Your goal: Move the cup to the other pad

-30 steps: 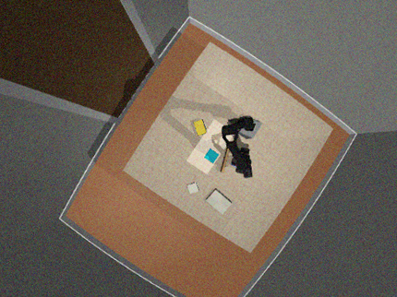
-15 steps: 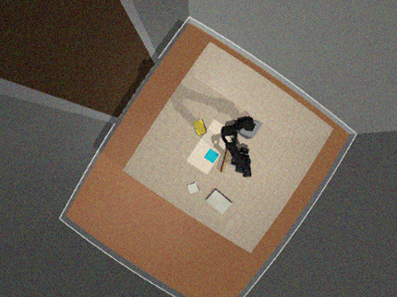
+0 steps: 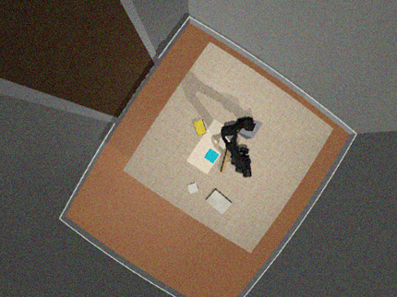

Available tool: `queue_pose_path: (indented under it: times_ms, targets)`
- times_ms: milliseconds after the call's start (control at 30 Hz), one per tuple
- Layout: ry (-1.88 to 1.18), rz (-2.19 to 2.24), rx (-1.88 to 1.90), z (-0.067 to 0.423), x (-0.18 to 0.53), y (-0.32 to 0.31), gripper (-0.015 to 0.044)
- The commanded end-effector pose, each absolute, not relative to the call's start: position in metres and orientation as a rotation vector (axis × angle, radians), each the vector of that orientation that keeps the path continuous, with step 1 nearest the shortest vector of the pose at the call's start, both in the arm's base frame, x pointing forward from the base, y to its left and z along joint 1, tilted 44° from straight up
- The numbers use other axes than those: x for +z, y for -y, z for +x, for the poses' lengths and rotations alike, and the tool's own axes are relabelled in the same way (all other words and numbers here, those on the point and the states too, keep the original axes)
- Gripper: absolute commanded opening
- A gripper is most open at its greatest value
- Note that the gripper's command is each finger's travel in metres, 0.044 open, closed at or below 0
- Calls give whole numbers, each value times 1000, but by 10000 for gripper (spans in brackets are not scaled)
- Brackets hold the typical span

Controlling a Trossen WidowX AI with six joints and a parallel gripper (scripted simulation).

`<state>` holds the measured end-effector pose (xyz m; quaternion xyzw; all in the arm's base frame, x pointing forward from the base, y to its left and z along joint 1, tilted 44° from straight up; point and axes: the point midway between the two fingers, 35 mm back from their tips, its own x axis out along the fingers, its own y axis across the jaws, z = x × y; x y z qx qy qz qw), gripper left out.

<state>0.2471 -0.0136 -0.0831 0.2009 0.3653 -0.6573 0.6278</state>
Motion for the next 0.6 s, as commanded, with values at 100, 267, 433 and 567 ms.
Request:
queue_pose_path:
  times_ms: [100,267,433,567]
  targets:
    - [-838,465,-1505,252,-70,-1,0]
    - [-840,465,-1503,255,-55,-16,0]
    - [-840,464,-1503,258,-41,-29,0]
    - [-839,462,-1503,259,-30,-39,0]
